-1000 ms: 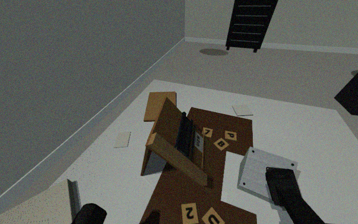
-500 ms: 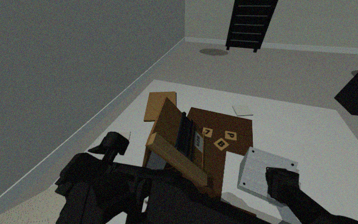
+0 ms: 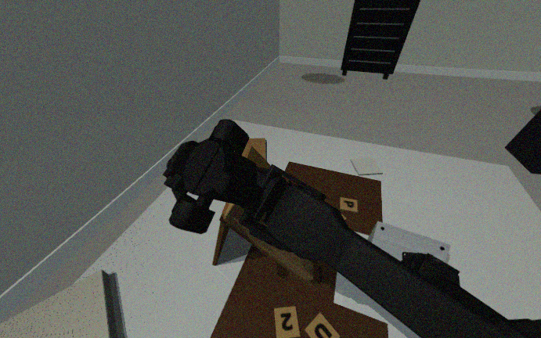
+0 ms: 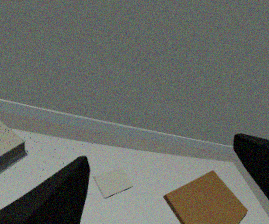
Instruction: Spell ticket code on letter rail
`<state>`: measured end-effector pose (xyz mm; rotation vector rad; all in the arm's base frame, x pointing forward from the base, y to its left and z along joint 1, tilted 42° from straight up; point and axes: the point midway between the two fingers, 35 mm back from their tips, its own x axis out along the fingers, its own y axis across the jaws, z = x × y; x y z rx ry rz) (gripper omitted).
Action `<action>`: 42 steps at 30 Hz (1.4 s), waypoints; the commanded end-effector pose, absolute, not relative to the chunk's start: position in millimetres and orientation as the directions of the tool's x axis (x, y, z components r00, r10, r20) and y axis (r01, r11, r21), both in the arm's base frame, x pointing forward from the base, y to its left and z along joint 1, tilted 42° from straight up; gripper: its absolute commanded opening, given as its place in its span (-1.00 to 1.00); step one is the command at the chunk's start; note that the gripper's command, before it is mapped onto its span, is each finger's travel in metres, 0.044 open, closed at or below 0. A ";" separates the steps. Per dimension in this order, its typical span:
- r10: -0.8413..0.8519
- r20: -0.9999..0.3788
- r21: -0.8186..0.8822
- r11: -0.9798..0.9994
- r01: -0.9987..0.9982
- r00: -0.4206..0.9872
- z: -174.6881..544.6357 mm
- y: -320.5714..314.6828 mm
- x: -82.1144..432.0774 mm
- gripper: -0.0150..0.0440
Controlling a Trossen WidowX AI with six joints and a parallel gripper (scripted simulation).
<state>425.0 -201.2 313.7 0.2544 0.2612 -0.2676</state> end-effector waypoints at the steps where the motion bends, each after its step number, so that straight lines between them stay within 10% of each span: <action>1: -0.270 -0.327 0.149 0.932 0.331 0.906 301.0 -230.6 397.0 1.00; 20: 0.108 -0.671 0.209 0.977 0.048 0.734 78.5 -258.9 269.3 1.00; 32: 0.322 -0.287 0.534 0.836 -0.129 0.902 15.6 -178.2 174.2 1.00; 42: 0.311 -0.263 0.539 0.833 -0.128 0.913 16.5 -175.7 172.0 1.00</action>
